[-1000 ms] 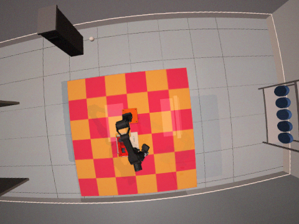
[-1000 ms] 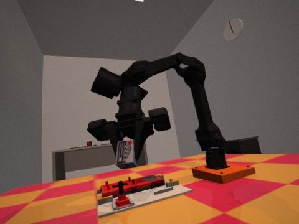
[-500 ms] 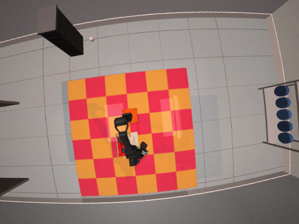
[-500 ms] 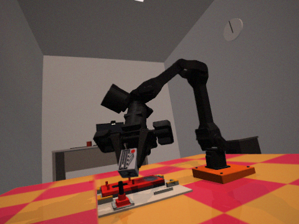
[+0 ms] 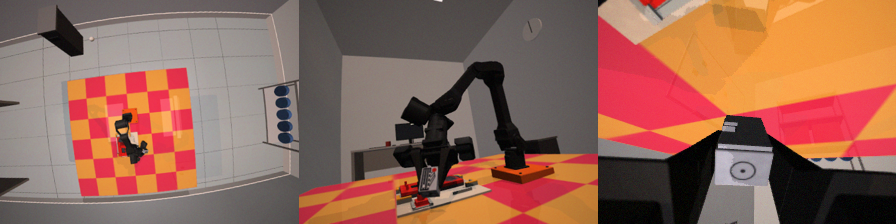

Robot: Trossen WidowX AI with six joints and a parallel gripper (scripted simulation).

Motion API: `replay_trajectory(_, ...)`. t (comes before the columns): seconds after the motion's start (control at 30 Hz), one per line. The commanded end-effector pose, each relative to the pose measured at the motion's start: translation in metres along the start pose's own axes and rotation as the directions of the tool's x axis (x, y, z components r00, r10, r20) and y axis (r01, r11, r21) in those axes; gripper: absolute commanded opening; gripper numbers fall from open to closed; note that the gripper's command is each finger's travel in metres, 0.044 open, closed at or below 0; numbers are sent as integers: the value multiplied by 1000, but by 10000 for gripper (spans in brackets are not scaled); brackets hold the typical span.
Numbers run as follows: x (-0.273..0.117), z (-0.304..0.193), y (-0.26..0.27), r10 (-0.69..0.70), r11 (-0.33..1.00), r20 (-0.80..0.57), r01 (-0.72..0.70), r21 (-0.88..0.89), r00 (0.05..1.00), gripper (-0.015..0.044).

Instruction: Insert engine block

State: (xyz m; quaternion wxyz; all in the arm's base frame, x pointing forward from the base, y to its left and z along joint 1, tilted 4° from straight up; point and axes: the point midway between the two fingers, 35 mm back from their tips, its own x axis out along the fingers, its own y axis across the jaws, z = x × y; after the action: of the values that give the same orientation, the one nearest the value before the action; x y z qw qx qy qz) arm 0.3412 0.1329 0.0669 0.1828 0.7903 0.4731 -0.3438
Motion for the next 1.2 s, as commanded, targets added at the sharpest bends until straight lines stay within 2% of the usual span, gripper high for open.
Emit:
replay_trajectory(0.0, 6, 5, 0, -2, 1000, -3, 2, 2, 1000, 0)
replay_trajectory(0.77, 40, 34, 0, -2, 1000, -3, 2, 2, 1000, 0)
replay_trajectory(1.17, 39, 33, 0, -1, 1000, -13, 1, -8, 1000, 315)
